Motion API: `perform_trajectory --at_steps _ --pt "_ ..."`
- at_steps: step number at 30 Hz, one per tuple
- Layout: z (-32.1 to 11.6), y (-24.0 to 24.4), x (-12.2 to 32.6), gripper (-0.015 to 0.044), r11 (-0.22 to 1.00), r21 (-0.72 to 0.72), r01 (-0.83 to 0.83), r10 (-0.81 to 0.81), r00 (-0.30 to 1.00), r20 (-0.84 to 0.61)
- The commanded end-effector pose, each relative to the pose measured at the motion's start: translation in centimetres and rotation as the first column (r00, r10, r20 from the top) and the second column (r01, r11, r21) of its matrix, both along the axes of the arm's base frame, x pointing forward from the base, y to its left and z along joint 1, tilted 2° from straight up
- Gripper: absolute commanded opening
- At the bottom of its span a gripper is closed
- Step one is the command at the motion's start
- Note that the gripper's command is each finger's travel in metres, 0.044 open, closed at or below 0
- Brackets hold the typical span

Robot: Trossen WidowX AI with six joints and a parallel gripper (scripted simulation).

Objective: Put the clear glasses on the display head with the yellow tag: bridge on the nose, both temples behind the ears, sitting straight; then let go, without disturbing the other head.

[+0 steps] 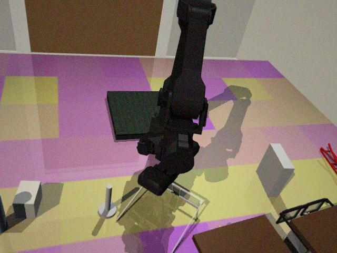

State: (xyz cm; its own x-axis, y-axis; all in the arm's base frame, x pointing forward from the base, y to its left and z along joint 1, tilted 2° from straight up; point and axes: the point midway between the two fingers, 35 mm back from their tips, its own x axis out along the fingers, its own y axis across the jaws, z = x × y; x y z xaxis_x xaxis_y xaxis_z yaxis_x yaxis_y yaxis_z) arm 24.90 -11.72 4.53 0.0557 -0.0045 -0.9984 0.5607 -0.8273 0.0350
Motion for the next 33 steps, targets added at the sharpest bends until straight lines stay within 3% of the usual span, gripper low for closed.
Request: perform_trajectory --at_steps 1,6,13,33 --pt "0.1 0.0 0.0 0.0033 1.0 -0.001 0.0 0.0 1.0 0.001" --pt "0.1 0.0 0.0 0.0 1.0 -0.001 0.0 0.0 1.0 0.001" --pt "0.6 -0.1 0.1 0.0 1.0 -0.001 0.0 0.0 1.0 0.001" --pt "9.9 -0.2 -0.2 0.0 1.0 -0.002 -0.001 0.001 1.0 -0.003"
